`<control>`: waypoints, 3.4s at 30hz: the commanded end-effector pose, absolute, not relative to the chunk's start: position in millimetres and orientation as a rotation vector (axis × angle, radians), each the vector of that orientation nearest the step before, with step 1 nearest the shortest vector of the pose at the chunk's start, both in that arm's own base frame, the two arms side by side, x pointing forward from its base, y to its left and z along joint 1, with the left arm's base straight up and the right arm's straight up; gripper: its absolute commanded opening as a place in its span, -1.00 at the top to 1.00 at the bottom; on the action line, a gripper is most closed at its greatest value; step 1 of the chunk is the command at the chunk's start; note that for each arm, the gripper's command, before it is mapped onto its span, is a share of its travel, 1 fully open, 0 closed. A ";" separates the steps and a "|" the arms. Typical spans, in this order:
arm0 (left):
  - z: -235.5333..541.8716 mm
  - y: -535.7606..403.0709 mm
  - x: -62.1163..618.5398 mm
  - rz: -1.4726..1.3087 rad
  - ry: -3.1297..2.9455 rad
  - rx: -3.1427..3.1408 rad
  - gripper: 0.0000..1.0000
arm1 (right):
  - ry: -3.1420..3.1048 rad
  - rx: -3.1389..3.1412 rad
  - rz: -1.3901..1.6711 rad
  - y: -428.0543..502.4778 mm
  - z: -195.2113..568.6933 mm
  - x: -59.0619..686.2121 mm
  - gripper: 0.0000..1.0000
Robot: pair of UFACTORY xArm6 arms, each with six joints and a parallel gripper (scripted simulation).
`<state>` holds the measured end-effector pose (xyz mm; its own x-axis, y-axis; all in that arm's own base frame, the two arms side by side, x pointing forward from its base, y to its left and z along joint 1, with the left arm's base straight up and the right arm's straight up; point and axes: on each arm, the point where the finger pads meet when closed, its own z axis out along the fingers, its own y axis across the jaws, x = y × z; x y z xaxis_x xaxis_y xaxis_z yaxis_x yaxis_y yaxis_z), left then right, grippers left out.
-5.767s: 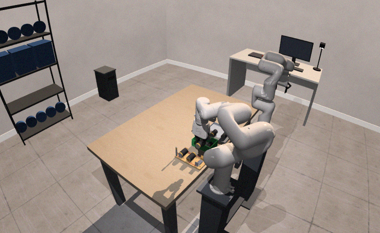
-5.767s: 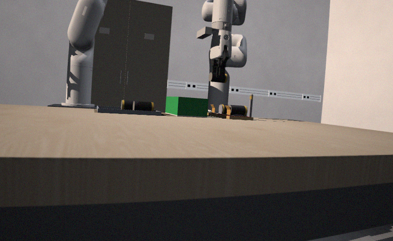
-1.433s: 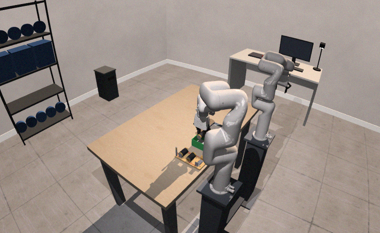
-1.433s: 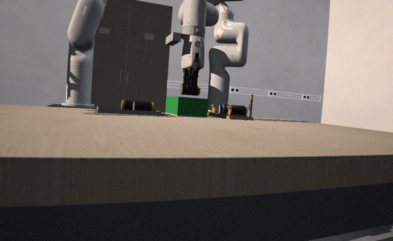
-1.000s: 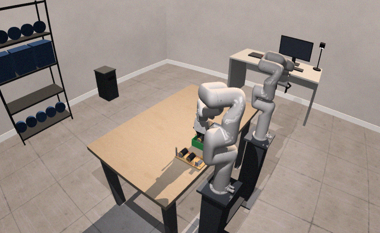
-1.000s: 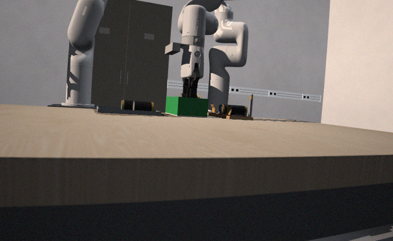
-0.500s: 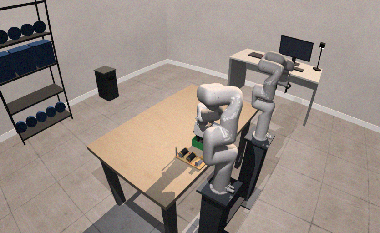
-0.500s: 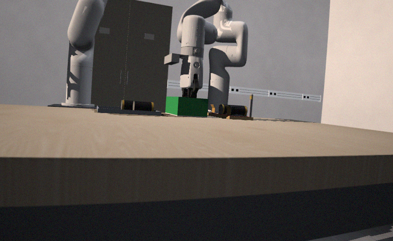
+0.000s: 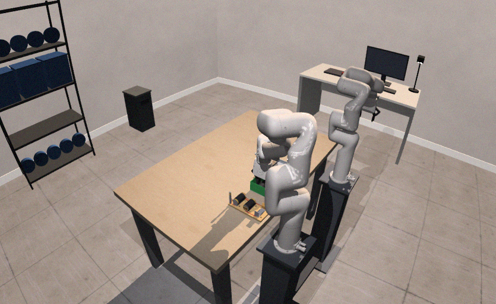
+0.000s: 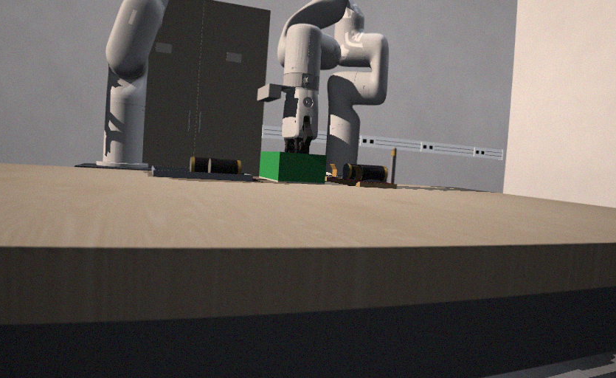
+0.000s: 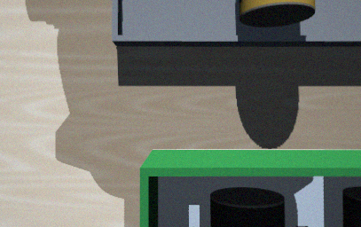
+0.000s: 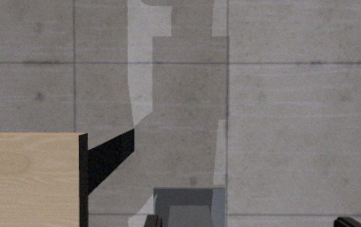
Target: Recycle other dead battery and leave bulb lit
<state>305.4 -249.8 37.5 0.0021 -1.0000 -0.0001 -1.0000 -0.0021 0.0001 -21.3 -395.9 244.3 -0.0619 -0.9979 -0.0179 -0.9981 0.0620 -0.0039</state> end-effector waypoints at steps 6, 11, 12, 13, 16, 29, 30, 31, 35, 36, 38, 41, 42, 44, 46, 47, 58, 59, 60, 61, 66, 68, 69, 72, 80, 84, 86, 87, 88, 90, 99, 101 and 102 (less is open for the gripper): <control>42.2 -254.7 308.7 0.026 -2.213 2.228 -0.01 | 2.280 -2.162 0.000 -399.4 250.0 -21.3 -1.00; 42.2 -254.7 308.7 0.026 -2.213 2.228 -0.01 | 2.280 -2.162 0.000 -399.4 250.0 -21.3 -1.00; 42.2 -254.7 308.7 0.026 -2.213 2.228 -0.01 | 2.280 -2.162 0.000 -399.4 250.0 -21.3 -1.00; 42.2 -254.7 308.7 0.026 -2.213 2.228 -0.01 | 2.280 -2.162 0.000 -399.4 250.0 -21.3 -1.00; 42.8 -254.7 308.7 0.026 -2.213 2.228 -0.01 | 2.280 -2.162 0.000 -399.4 250.0 -21.3 -1.00; 75.0 -254.6 308.4 0.026 -2.213 2.228 -0.01 | 2.280 -2.162 0.000 -399.4 250.0 -21.3 -1.00; 79.9 -254.6 308.3 0.026 -2.213 2.228 -0.01 | 2.280 -2.162 0.000 -399.4 250.0 -21.3 -1.00; 84.9 -254.6 308.3 0.026 -2.213 2.228 -0.01 | 2.280 -2.162 0.000 -399.4 250.0 -21.3 -1.00; 104.0 -254.5 308.1 0.026 -2.218 2.223 -0.01 | 2.280 -2.162 0.000 -399.4 250.0 -21.3 -1.00; 108.3 -254.5 308.0 0.026 -2.218 2.222 -0.01 | 2.280 -2.162 0.000 -399.4 250.0 -21.3 -1.00; 115.6 -254.4 307.9 0.026 -2.218 2.222 -0.01 | 2.280 -2.162 0.000 -399.4 250.0 -21.3 -1.00; 123.4 -254.4 307.9 0.026 -2.218 2.222 -0.01 | 2.280 -2.162 0.000 -399.4 250.0 -21.3 -1.00; 123.4 -254.4 307.9 0.026 -2.218 2.222 -0.01 | 2.280 -2.162 0.000 -399.4 250.0 -21.3 -1.00; 125.0 -254.4 307.8 0.026 -2.218 2.222 -0.01 | 2.280 -2.162 0.000 -399.4 250.0 -21.3 -1.00; 127.0 -254.4 307.8 0.026 -2.218 2.222 -0.01 | 2.280 -2.162 0.000 -399.4 250.0 -21.3 -1.00; 127.4 -254.4 307.8 0.026 -2.218 2.222 -0.01 | 2.280 -2.162 0.000 -399.4 250.0 -21.3 -1.00; 157.1 -254.2 307.5 0.026 -2.219 2.222 -0.01 | 2.280 -2.162 0.000 -399.4 250.0 -21.3 -1.00; 157.1 -254.2 307.5 0.026 -2.219 2.222 -0.01 | 2.280 -2.162 0.000 -399.4 250.0 -21.3 -1.00; 157.1 -254.2 307.5 0.026 -2.219 2.222 -0.01 | 2.280 -2.162 0.000 -399.4 250.0 -21.3 -1.00; 162.2 -254.2 307.5 0.026 -2.219 2.221 -0.01 | 2.280 -2.162 0.000 -399.4 250.0 -21.3 -1.00; 165.1 -254.5 307.4 0.026 -2.219 2.221 -0.01 | 2.280 -2.162 0.000 -399.4 250.0 -21.3 -1.00; 165.1 -260.3 306.7 0.026 -2.219 2.221 -0.01 | 2.280 -2.162 0.000 -399.4 250.0 -21.3 -1.00; 165.2 -267.5 306.0 0.026 -2.218 2.221 -0.01 | 2.280 -2.162 0.000 -399.4 250.0 -21.3 -1.00; 165.3 -304.9 301.9 0.026 -2.217 2.220 -0.01 | 2.280 -2.162 0.000 -399.4 250.0 -21.3 -1.00; 165.8 -383.9 293.2 0.026 -2.211 2.223 -0.01 | 2.280 -2.162 0.000 -399.4 250.0 -21.3 -1.00; 165.9 -400.1 291.4 0.026 -2.211 2.223 -0.01 | 2.280 -2.162 0.000 -399.4 250.0 -21.3 -1.00; 165.9 -400.3 291.4 0.026 -2.211 2.223 -0.01 | 2.280 -2.162 0.000 -399.4 250.0 -21.3 -1.00; 165.9 -400.3 291.4 0.026 -2.211 2.223 -0.01 | 2.280 -2.162 0.000 -399.4 250.0 -21.3 -1.00; 165.9 -400.3 291.4 0.026 -2.211 2.223 -0.01 | 2.280 -2.162 0.000 -399.4 250.0 -21.3 -1.00; 165.9 -400.3 291.4 0.026 -2.211 2.223 -0.01 | 2.280 -2.162 0.000 -399.4 250.0 -21.3 -1.00; 165.9 -400.3 291.4 0.026 -2.214 2.220 -0.01 | 2.280 -2.162 0.000 -399.4 250.0 -21.3 -1.00; 165.9 -400.3 291.4 0.026 -2.214 2.220 -0.01 | 2.280 -2.162 0.000 -399.4 250.0 -21.3 -1.00; 165.9 -400.3 291.4 0.026 -2.214 2.220 -0.01 | 2.280 -2.162 0.000 -399.4 250.0 -21.3 -1.00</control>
